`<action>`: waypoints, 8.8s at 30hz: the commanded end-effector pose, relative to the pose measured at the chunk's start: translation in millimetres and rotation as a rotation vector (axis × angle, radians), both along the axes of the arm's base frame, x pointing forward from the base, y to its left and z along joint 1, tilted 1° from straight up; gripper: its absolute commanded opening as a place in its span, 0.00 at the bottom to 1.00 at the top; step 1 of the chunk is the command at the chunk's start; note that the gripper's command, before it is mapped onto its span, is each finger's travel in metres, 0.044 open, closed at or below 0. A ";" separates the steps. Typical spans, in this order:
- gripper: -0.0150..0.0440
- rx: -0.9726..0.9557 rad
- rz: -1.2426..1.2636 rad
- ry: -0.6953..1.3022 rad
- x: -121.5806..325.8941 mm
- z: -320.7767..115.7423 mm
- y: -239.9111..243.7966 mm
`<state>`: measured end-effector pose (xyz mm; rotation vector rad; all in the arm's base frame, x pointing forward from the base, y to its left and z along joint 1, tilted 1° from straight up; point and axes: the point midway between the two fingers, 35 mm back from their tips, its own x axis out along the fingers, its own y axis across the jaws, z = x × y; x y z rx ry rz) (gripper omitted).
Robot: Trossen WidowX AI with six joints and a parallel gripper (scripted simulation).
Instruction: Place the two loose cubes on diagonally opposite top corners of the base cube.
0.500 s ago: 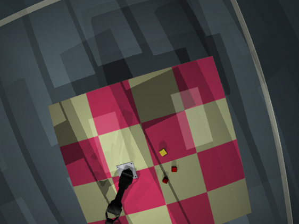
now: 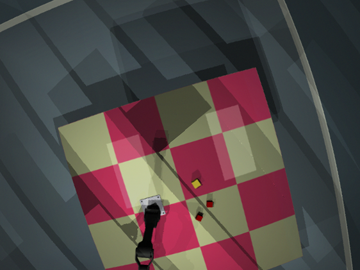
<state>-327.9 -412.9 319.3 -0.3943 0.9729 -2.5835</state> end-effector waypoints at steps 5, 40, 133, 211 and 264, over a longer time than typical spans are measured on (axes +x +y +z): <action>0.70 0.261 0.280 -0.041 99.0 -22.9 -60.9; 0.70 1.597 1.559 0.203 536.5 -156.4 105.0; 0.43 2.087 1.826 0.424 561.3 -192.4 249.0; 0.43 2.102 1.948 0.660 637.8 -189.7 413.0; 0.43 2.122 1.984 0.727 641.4 -227.1 467.5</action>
